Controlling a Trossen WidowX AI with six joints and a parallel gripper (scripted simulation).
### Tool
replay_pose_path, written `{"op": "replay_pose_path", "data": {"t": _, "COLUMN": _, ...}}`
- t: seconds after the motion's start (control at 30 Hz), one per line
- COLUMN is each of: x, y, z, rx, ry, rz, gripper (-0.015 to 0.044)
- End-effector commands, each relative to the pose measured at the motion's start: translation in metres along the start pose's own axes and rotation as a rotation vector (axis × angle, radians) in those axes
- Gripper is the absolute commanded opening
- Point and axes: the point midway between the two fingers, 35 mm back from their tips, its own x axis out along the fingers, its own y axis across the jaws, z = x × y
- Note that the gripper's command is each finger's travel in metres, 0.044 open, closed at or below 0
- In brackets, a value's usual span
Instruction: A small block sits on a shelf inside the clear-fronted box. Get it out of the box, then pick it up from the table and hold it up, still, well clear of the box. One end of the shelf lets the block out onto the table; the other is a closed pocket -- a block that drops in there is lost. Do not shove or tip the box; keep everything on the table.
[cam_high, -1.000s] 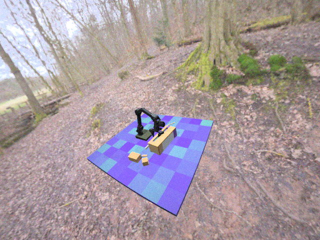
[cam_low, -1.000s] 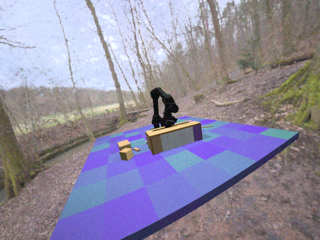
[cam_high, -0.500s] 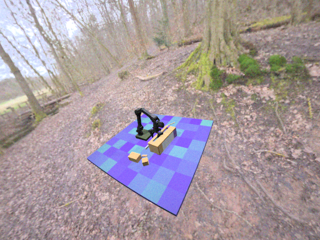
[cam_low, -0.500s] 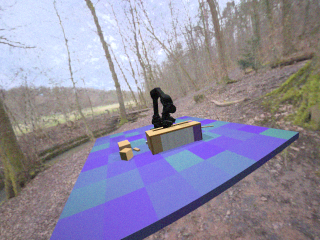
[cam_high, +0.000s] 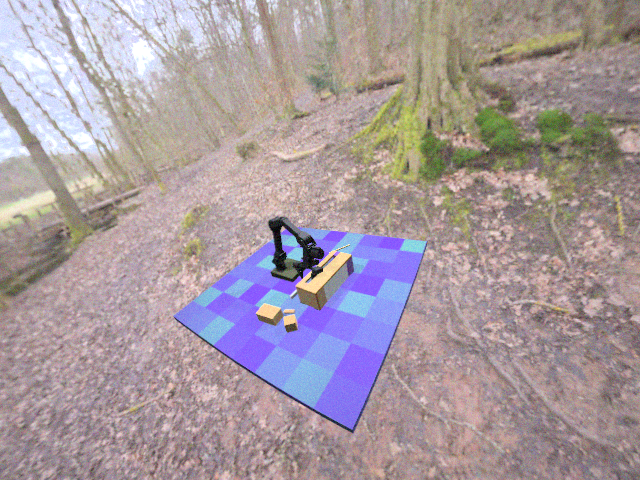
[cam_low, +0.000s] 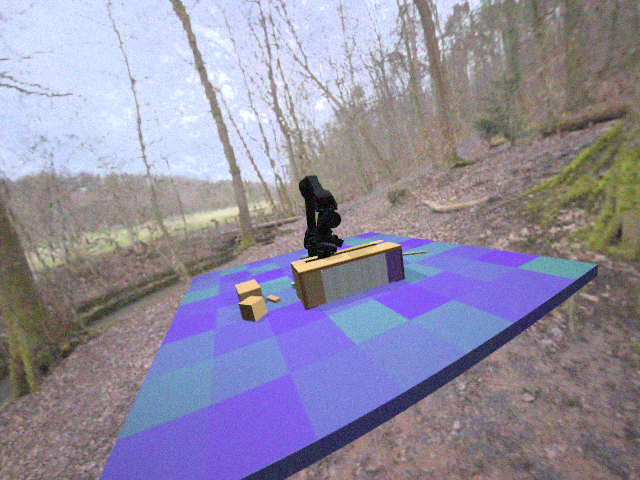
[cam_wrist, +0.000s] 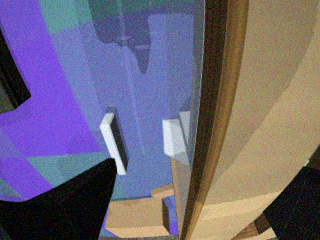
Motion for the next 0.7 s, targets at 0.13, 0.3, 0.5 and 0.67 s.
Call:
{"op": "replay_pose_path", "data": {"t": 0.13, "x": 0.007, "y": 0.001, "z": -0.018, "rx": -0.002, "ry": 0.0, "rz": 0.002, "gripper": 0.04}}
{"op": "replay_pose_path", "data": {"t": 0.3, "x": 0.011, "y": 0.001, "z": -0.031, "rx": -0.002, "ry": 0.001, "rz": 0.002, "gripper": 0.04}}
{"op": "replay_pose_path", "data": {"t": 0.5, "x": 0.0, "y": 0.0, "z": -0.038, "rx": -0.001, "ry": 0.003, "rz": 0.002, "gripper": 0.04}}
{"op": "replay_pose_path", "data": {"t": 0.67, "x": -0.046, "y": 0.001, "z": -0.052, "rx": 0.004, "ry": 0.007, "rz": 0.001, "gripper": 0.04}}
